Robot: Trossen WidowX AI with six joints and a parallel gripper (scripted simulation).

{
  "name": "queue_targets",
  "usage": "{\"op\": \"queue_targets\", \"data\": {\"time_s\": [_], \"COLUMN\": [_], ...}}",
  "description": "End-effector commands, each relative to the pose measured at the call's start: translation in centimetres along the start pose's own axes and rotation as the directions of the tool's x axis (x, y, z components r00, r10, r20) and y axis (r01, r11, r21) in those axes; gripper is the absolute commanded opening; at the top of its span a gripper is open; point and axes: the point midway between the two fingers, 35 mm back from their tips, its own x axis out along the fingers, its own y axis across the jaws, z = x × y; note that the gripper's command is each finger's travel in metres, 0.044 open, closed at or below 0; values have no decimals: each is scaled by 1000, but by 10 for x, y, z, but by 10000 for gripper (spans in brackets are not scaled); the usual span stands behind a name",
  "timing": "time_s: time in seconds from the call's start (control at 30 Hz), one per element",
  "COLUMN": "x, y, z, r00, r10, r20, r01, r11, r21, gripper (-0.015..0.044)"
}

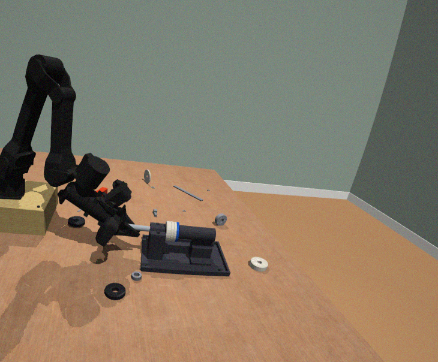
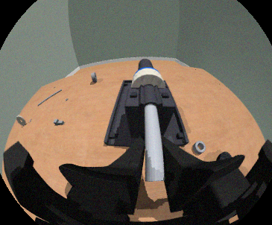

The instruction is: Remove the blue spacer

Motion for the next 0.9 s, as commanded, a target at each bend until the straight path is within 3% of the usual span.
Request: {"op": "queue_targets", "data": {"time_s": [0.0, 0.87], "x": [-1, -3], "y": [0, 0], "z": [0, -2], "r00": [1000, 1000], "r10": [2, 2], "r20": [1, 1], "r01": [-2, -2], "r11": [1000, 1000], "r21": [-4, -4], "gripper": [0, 0]}}
